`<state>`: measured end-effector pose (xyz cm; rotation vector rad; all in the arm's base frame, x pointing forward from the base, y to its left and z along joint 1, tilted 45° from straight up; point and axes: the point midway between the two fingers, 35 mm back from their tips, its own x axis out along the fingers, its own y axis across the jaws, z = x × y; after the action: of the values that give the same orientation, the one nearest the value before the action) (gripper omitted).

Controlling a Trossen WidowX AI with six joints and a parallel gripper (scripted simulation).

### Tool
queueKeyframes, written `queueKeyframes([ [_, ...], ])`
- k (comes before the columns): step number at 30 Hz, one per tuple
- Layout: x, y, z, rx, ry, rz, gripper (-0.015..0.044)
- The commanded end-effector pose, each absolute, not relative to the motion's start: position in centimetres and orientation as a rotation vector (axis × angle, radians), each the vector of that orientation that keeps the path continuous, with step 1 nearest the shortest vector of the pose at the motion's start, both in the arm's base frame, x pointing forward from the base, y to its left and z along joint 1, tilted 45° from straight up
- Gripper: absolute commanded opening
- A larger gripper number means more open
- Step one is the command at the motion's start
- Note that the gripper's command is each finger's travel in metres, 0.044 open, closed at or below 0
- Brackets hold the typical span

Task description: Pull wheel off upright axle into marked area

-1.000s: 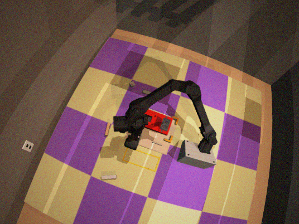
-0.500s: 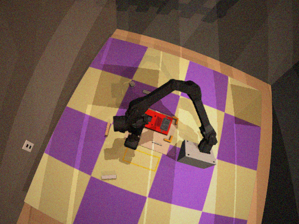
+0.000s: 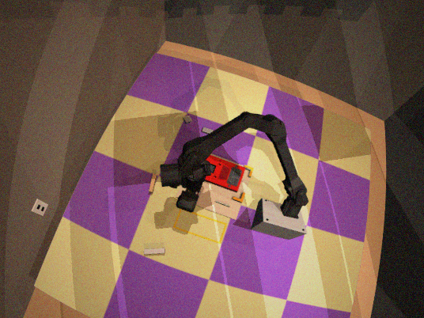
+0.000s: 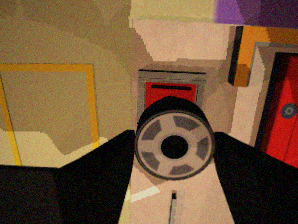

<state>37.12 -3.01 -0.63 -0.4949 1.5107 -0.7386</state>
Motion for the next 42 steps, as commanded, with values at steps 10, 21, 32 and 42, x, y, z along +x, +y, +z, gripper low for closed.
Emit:
queueKeyframes([
  [10, 37.2, -2.7, -0.3, -0.487, 1.510, -0.740, 0.0000],
  [21, 37.2, -2.4, -0.1, -0.488, 1.510, -0.740, 0.0000],
  [32, 37.5, -0.1, 2.3, -0.488, 1.510, -0.739, 0.0000],
  [42, 35.9, 3.1, -0.9, -0.487, 1.511, -0.728, 0.0000],
])
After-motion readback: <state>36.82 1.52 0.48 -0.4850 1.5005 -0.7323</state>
